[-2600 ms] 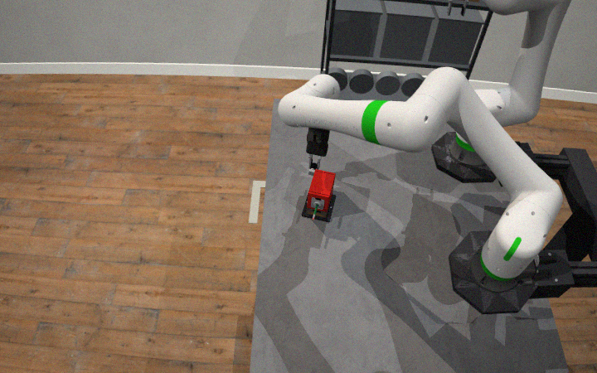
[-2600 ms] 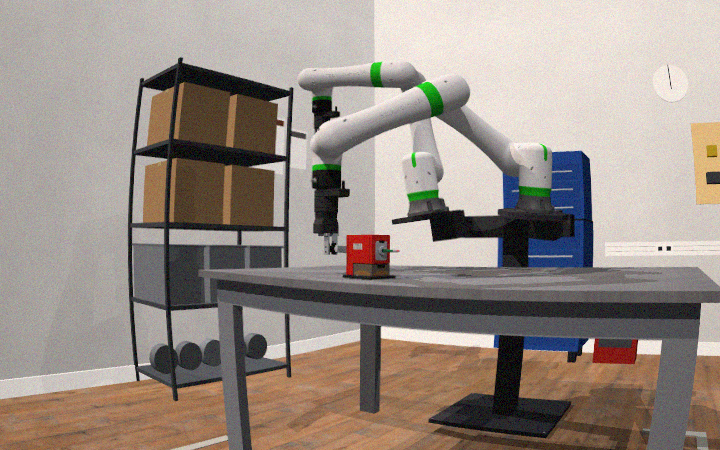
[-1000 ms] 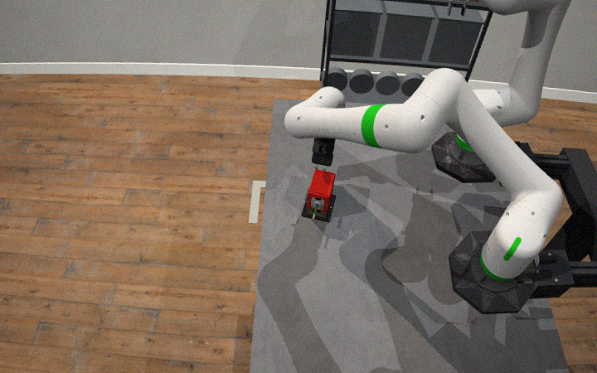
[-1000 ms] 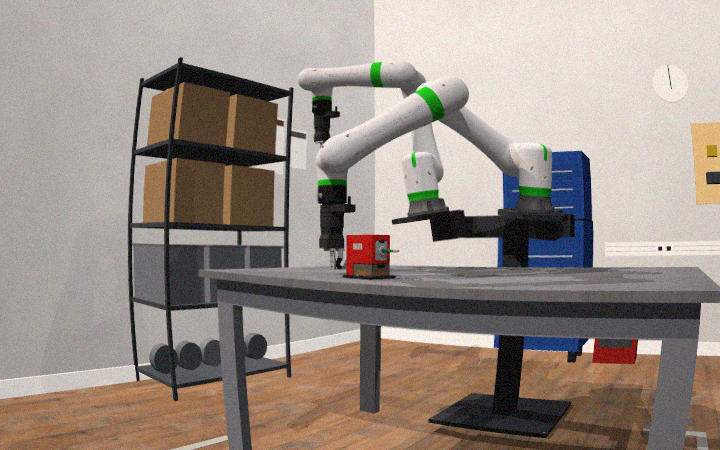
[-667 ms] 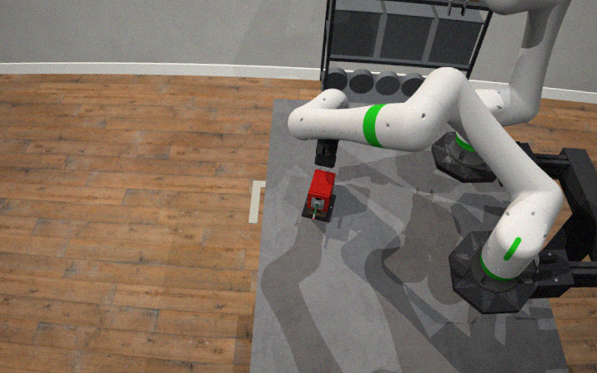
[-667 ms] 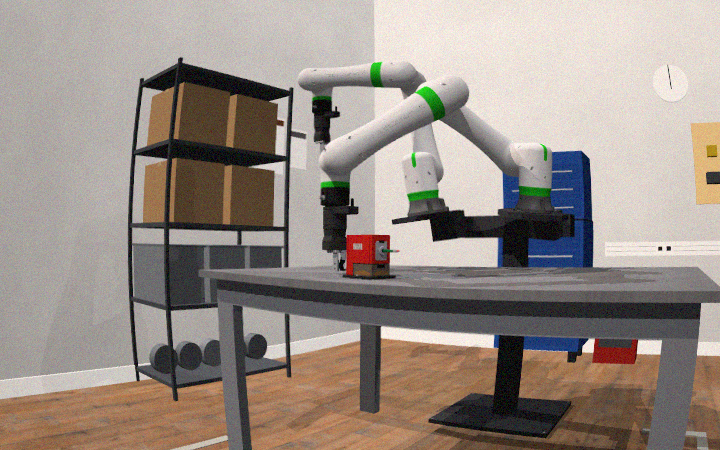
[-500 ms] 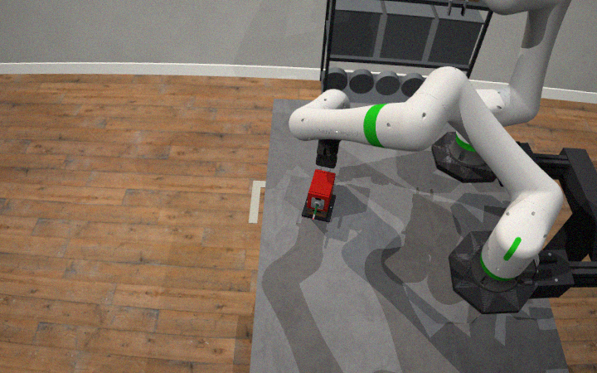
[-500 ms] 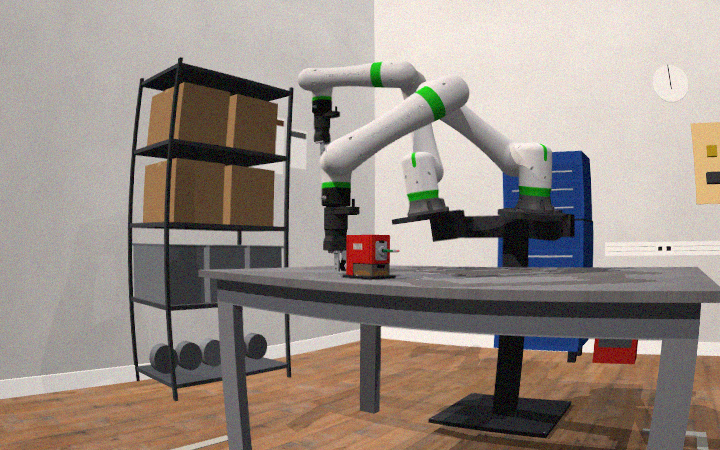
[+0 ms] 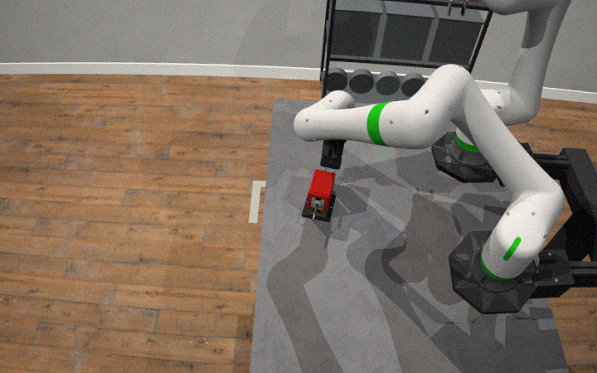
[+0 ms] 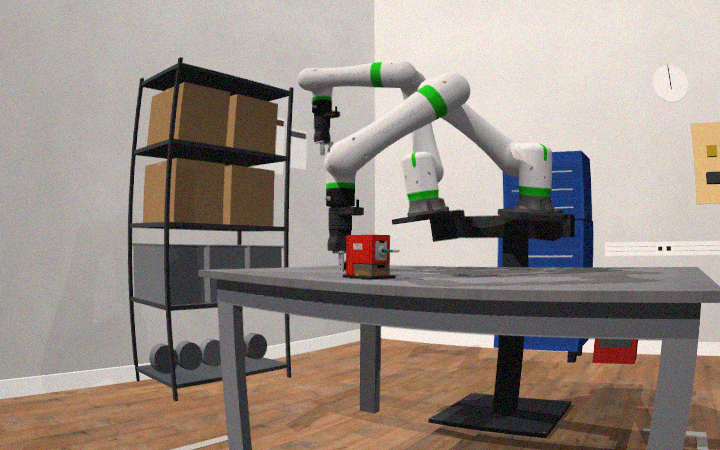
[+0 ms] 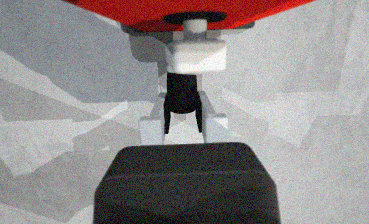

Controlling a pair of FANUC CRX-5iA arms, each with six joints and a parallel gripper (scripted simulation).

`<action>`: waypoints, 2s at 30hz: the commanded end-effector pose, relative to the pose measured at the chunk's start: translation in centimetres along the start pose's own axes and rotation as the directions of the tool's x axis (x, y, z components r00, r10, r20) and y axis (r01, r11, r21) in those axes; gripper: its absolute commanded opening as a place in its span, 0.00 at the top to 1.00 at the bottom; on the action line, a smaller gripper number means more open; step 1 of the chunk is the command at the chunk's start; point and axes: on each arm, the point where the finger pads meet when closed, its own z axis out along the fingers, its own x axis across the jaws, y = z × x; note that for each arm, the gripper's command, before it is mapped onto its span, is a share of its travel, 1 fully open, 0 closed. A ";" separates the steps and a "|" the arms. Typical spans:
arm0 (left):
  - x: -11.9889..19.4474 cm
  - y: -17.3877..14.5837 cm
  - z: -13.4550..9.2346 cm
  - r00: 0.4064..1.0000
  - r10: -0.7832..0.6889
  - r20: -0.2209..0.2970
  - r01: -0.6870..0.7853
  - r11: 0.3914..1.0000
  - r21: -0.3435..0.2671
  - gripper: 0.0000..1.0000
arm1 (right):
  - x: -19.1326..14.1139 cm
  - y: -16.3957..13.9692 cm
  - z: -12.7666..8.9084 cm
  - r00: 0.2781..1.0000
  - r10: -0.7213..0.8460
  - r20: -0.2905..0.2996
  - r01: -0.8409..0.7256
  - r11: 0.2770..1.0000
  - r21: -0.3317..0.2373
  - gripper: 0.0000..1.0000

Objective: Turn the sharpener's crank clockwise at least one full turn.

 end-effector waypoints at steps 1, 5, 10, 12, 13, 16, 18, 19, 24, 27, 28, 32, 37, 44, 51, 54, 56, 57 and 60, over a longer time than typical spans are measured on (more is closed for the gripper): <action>-0.3 0.1 -0.3 1.000 0.000 -0.002 0.000 1.000 -0.002 1.00 | 0.0 0.0 -0.1 1.000 0.000 0.000 0.000 1.000 -0.002 0.00; -0.8 0.1 -0.4 1.000 0.000 -0.002 0.000 1.000 -0.002 1.00 | 0.0 0.0 -0.1 1.000 0.000 0.000 0.000 1.000 -0.002 0.00; -1.4 0.1 -0.6 1.000 0.000 -0.002 0.000 1.000 -0.002 1.00 | 0.0 0.0 -0.1 1.000 0.000 0.000 0.000 1.000 -0.002 0.00; -1.7 0.1 -0.8 1.000 0.000 -0.002 0.000 1.000 -0.002 1.00 | 0.0 0.0 -0.1 1.000 0.000 0.000 0.000 1.000 -0.002 0.00; -1.8 0.1 -0.8 1.000 0.000 -0.002 0.000 1.000 -0.002 1.00 | 0.0 0.0 -0.1 1.000 0.000 0.000 0.000 1.000 -0.002 0.00; -1.9 0.1 -0.9 1.000 0.000 -0.002 0.000 1.000 -0.002 1.00 | 0.0 0.0 -0.1 1.000 0.000 0.000 0.000 1.000 -0.002 0.00; -2.1 0.1 -1.0 1.000 0.000 -0.002 0.000 1.000 -0.002 1.00 | 0.0 0.0 -0.1 1.000 0.000 0.000 0.000 1.000 -0.002 0.00; -2.2 0.1 -1.1 1.000 0.000 -0.002 0.000 1.000 -0.002 1.00 | 0.0 0.0 -0.1 1.000 0.000 0.000 0.000 1.000 -0.002 0.00; -2.7 0.1 -1.5 1.000 -0.001 -0.002 0.001 1.000 -0.002 1.00 | 0.0 0.0 -0.1 1.000 0.000 0.000 0.000 1.000 -0.002 0.00; -3.0 0.1 -1.8 1.000 0.000 -0.002 0.000 1.000 -0.002 1.00 | 0.0 0.0 -0.1 1.000 0.000 0.000 0.000 1.000 -0.002 0.00; -3.1 0.1 -1.9 1.000 -0.001 -0.002 0.001 1.000 -0.002 1.00 | 0.0 0.0 -0.1 1.000 0.000 0.000 0.000 1.000 -0.002 0.00; -3.3 0.1 -2.1 1.000 -0.001 -0.002 0.001 1.000 -0.002 1.00 | 0.0 0.0 -0.1 1.000 0.000 0.000 0.000 1.000 -0.002 0.00; -3.7 0.1 -2.7 1.000 0.000 -0.002 0.000 1.000 -0.002 1.00 | 0.0 0.0 -0.1 1.000 0.000 0.000 0.000 1.000 -0.002 0.00; -4.1 0.1 -3.5 1.000 0.000 -0.002 0.000 1.000 -0.002 1.00 | 0.0 0.0 -0.1 1.000 0.000 0.000 0.000 1.000 -0.002 0.00; -4.2 0.1 -4.2 1.000 -0.001 -0.002 0.001 1.000 -0.002 1.00 | 0.0 0.0 -0.1 1.000 0.000 0.000 0.000 1.000 -0.002 0.00; -4.3 0.1 -4.5 1.000 -0.001 -0.002 0.001 1.000 -0.002 1.00 | 0.0 0.0 -0.1 1.000 0.000 0.000 0.000 1.000 -0.002 0.00; -4.3 0.1 -4.8 1.000 -0.001 -0.002 0.001 1.000 -0.002 1.00 | 0.0 0.0 -0.1 1.000 0.000 0.000 0.000 1.000 -0.002 0.00; -4.3 0.1 -4.9 1.000 -0.001 -0.002 0.001 1.000 -0.002 1.00 | 0.0 0.0 -0.1 1.000 0.000 0.000 0.000 1.000 -0.002 0.00; -4.3 0.1 -5.3 1.000 -0.001 -0.002 0.001 1.000 -0.002 1.00 | 0.0 0.0 -0.1 1.000 0.000 0.000 0.000 1.000 -0.002 0.00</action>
